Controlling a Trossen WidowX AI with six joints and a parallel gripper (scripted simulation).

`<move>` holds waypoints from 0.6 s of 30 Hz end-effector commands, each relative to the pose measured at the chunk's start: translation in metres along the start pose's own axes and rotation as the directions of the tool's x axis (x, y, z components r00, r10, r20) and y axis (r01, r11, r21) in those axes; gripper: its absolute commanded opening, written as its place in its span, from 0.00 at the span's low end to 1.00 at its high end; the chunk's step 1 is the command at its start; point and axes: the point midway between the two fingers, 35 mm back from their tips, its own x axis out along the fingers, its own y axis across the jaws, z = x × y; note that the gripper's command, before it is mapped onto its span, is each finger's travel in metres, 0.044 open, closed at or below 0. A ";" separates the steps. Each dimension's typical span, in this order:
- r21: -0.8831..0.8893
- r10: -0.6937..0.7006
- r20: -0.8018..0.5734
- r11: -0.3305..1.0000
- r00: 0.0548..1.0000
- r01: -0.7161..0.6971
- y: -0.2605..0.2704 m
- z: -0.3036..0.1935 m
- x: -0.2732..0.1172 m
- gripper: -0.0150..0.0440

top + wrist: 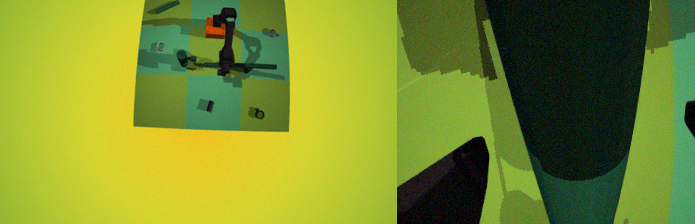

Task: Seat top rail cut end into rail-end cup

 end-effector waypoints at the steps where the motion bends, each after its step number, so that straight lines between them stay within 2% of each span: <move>1: 0.005 0.008 -0.005 1.000 1.000 -0.008 0.003 -0.001 0.009 1.00; 6: 0.005 0.008 -0.005 1.000 1.000 -0.008 0.003 -0.001 0.013 1.00; 16: 0.005 0.008 -0.005 1.000 1.000 -0.008 0.003 -0.001 0.013 0.56; 18: 0.005 0.008 -0.005 1.000 1.000 -0.008 0.003 -0.001 0.013 0.53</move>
